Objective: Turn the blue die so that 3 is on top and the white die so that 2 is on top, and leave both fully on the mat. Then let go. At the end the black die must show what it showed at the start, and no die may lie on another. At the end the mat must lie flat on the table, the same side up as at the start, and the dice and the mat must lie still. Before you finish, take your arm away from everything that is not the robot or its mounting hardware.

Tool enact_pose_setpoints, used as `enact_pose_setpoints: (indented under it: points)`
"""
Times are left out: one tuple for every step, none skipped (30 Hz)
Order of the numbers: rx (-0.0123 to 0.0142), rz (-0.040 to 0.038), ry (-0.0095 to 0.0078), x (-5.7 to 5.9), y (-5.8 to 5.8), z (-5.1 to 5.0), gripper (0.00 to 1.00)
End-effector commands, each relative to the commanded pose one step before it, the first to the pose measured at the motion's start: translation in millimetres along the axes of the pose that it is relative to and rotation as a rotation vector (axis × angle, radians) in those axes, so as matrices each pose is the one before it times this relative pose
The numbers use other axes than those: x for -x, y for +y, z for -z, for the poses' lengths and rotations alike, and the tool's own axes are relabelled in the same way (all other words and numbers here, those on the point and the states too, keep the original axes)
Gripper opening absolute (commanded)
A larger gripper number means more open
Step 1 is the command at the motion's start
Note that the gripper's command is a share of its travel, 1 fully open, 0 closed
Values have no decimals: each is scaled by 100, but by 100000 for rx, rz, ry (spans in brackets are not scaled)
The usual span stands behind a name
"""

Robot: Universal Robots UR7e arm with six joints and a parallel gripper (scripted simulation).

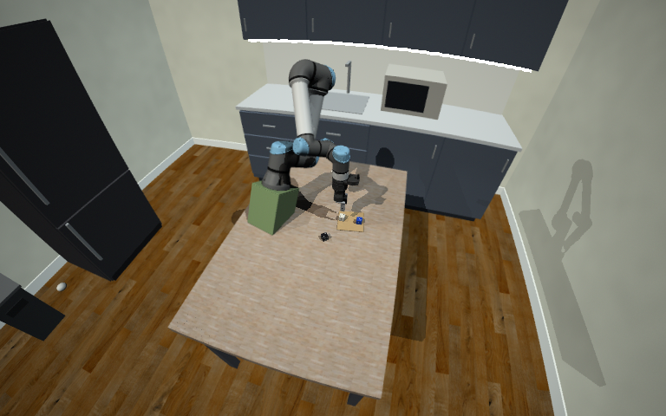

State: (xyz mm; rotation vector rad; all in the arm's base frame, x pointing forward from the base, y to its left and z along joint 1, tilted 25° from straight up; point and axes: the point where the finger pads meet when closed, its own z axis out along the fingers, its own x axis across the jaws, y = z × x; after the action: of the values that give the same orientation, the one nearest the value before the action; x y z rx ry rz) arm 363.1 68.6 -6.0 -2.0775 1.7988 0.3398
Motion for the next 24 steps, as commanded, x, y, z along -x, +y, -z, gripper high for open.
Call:
enact_pose_setpoints:
  points:
    - [-379,99,368,-150,-162,202,100]
    - [0,0,0,0,0,0,100]
    - [0,0,0,0,0,0,100]
    - [0,0,0,0,0,0,100]
    - [0,0,0,0,0,0,100]
    - [0,0,0,0,0,0,100]
    - [0,0,0,0,0,0,100]
    - [0,0,0,0,0,0,100]
    - [0,0,0,0,0,0,100]
    - [0,0,0,0,0,2,100]
    - [0,0,0,0,0,12,100]
    - [0,0,0,0,0,31,100]
    - [0,0,0,0,0,57,100]
    - [0,0,0,0,0,88,100]
    - [0,0,0,0,0,122,100]
    - [0,0,0,1,1,159,100]
    - [0,0,0,-1,-1,201,100]
    - [0,0,0,1,1,240,100]
    - [0,0,0,-1,-1,280,100]
    - [0,0,0,0,0,317,100]
    - [0,0,0,0,0,351,100]
    - [0,0,0,-1,-1,383,100]
    - [0,0,0,0,0,410,100]
    - [0,0,0,0,0,0,100]
